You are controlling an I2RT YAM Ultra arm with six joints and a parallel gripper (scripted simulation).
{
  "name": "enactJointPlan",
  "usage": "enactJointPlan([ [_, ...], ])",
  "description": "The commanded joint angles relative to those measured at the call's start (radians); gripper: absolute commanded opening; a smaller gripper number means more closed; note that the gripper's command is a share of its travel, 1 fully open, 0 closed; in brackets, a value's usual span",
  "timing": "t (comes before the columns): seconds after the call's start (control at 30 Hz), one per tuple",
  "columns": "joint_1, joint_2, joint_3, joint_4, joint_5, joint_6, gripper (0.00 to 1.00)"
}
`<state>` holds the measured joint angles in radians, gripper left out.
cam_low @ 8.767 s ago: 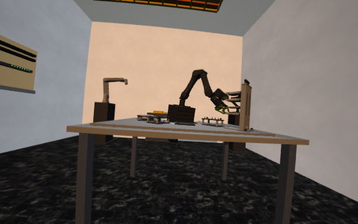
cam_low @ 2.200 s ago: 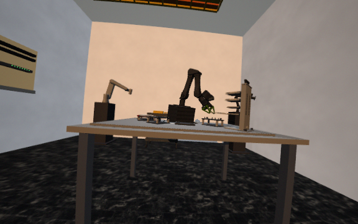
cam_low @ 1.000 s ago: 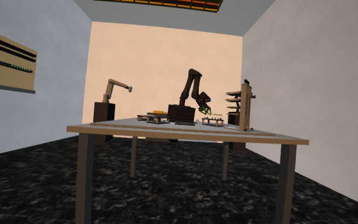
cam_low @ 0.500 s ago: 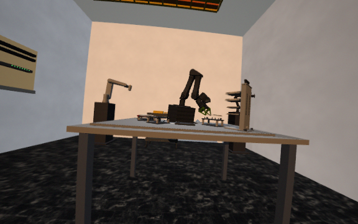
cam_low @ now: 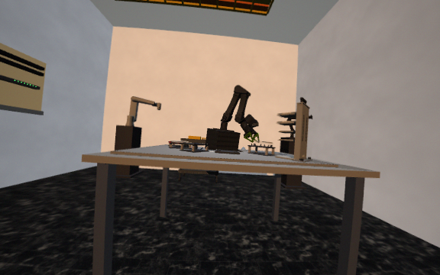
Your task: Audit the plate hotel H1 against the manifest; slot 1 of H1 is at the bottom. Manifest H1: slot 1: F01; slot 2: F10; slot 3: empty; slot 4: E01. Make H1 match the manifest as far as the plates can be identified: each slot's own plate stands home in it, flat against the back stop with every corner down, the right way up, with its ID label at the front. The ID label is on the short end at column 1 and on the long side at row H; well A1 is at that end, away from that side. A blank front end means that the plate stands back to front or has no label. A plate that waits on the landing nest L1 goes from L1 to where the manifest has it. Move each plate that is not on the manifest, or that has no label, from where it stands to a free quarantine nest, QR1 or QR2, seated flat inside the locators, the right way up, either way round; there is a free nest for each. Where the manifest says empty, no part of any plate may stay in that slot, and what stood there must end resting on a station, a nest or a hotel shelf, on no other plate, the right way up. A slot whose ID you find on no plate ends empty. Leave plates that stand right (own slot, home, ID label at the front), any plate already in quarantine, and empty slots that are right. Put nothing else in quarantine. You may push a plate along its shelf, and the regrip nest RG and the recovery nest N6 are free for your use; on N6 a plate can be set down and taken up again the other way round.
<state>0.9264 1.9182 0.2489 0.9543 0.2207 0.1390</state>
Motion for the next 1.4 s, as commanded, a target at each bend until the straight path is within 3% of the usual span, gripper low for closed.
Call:
enactJointPlan([
  [0.0, 0.001, 0.002, -0.001, 0.05, 0.003, 0.001, 0.86],
  [1.37, 0.001, 0.152, -0.003, 0.202, 0.003, 0.001, 0.86],
])
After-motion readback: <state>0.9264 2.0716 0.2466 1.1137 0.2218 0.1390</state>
